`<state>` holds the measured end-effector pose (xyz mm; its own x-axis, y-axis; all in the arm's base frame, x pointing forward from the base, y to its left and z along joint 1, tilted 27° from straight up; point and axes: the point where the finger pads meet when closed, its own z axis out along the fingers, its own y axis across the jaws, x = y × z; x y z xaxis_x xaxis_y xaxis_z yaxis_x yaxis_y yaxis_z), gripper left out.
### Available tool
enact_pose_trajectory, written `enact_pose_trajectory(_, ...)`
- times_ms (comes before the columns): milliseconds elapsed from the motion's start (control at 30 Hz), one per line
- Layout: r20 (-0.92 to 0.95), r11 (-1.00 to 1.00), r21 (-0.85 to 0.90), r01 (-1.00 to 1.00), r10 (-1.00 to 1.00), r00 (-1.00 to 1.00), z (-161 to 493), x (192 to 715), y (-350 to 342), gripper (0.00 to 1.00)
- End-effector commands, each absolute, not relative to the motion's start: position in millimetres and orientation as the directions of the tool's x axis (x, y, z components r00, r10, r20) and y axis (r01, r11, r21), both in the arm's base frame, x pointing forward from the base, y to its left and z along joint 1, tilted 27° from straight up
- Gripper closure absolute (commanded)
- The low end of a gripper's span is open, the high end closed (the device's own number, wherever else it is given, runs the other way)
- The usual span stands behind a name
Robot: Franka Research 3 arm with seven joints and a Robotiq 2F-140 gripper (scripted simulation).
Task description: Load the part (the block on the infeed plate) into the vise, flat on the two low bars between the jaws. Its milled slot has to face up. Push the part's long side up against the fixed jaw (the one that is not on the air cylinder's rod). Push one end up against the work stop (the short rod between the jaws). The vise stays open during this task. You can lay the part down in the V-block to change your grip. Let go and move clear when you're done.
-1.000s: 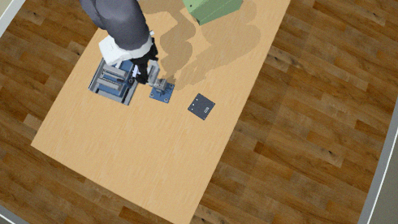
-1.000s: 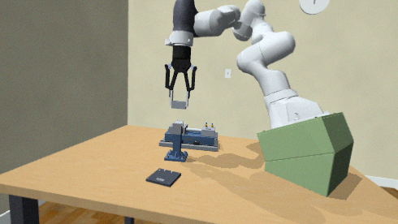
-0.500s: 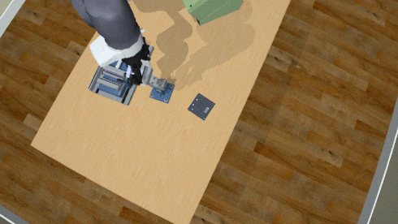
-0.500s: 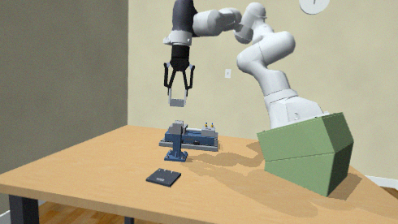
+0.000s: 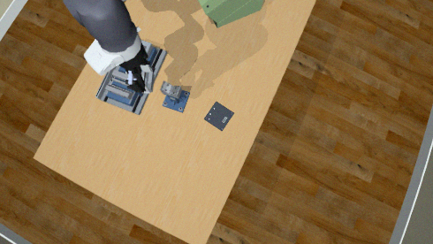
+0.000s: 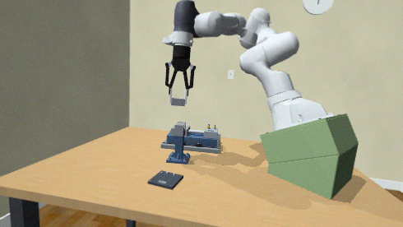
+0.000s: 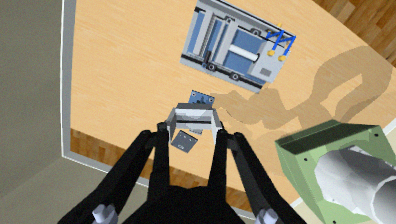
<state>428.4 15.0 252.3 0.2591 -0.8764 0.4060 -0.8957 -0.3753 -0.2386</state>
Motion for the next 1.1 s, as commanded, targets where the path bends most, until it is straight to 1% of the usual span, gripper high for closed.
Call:
enact_pose_trajectory(0, 0.442, -0.514, -0.160, -0.843, -0.801, 0.404, 256, 429, 5, 1.00)
enact_pose_trajectory(633, 0.472, -0.700, -0.044, -0.712, -0.643, 0.603, 274, 436, -30, 1.00)
enact_pose_trajectory(733, 0.472, -0.708, -0.039, -0.705, -0.635, 0.611, 274, 436, -32, 1.00)
enact_pose_trajectory(1067, 0.473, -0.797, 0.035, -0.603, -0.519, 0.712, 283, 438, -54, 1.00)
